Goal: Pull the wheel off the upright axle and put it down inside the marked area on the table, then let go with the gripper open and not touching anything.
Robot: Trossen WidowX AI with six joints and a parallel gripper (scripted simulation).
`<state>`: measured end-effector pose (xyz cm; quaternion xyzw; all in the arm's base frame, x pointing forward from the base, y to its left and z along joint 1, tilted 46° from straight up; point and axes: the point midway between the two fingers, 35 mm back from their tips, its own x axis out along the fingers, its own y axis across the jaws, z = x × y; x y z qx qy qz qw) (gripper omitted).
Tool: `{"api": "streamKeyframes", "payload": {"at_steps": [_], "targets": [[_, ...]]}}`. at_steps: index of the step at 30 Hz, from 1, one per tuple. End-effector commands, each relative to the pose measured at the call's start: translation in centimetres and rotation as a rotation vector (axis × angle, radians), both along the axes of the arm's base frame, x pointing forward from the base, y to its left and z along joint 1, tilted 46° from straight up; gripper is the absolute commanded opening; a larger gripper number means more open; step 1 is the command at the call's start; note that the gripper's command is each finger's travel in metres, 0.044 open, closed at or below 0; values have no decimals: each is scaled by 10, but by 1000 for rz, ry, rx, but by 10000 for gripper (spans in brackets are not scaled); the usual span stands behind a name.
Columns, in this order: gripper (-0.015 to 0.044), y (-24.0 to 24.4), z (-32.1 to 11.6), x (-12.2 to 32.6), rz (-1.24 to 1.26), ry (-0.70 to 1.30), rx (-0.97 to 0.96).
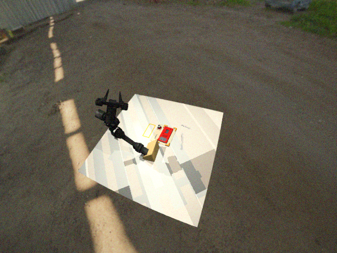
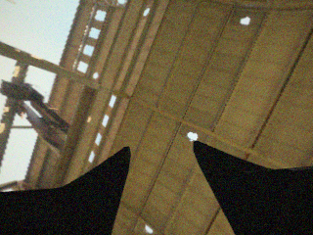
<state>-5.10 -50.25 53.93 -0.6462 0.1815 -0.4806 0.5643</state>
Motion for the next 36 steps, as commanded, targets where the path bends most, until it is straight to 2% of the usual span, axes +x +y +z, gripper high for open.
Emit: {"api": "streamKeyframes", "payload": {"at_steps": [1, 10, 18, 27, 36], "targets": [[300, -19, -28, 29, 78, -60, 124], [300, -49, -114, 132, 283, -206, 528], [300, -39, -193, 228, 413, -254, 884], [300, 15, -285, 330, 516, -218, 1320], [300, 110, -369, 406, 535, -92, 1765]]}}
